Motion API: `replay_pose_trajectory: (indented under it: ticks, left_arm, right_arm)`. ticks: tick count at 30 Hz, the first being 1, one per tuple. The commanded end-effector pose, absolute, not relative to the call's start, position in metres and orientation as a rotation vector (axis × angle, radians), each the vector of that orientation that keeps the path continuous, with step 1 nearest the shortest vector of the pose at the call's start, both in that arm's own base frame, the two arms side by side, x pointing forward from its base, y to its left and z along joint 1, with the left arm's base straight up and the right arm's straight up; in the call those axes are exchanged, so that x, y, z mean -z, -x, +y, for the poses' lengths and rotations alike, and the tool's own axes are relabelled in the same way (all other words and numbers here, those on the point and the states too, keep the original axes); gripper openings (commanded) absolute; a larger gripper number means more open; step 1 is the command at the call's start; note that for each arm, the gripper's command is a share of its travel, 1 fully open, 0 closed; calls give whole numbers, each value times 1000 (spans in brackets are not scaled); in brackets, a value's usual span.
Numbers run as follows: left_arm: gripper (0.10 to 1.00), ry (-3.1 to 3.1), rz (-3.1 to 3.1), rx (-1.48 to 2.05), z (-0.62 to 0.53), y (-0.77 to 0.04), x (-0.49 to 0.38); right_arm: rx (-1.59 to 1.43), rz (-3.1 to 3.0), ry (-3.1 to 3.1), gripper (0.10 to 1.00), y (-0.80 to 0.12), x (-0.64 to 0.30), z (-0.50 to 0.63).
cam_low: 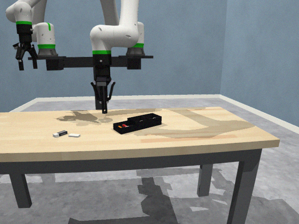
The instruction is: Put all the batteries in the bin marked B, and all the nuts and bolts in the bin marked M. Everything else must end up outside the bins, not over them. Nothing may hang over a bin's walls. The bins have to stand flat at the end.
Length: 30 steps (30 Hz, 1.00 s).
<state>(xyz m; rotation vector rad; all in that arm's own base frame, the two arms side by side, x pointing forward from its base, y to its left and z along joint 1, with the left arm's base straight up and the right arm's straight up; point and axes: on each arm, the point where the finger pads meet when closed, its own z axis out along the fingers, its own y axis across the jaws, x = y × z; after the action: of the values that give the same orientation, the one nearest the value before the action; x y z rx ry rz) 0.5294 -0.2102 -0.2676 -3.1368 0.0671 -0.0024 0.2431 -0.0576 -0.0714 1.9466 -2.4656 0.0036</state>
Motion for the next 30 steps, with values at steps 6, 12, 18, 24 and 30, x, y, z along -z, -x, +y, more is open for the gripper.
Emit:
replay_pose_trajectory:
  ticks: [6,12,18,24,30]
  left_arm:
    - [154,3139,68,5,-169,-540,267]
    - [154,3139,68,5,-134,-549,267]
    - [154,3138,-89,5,-105,-555,266]
    - [154,3114,-400,6,-82,-561,266]
    - [154,3069,-686,5,-47,-569,266]
  right_arm:
    - [-5,-2466,-1947,1000,-244,71,-58]
    - [-5,-2466,-1947,1000,-244,71,-58]
    - [-5,-2466,-1947,1000,-244,71,-58]
    - [-5,-2466,-1947,1000,-244,71,-58]
    - [-5,-2466,-1947,1000,-244,71,-58]
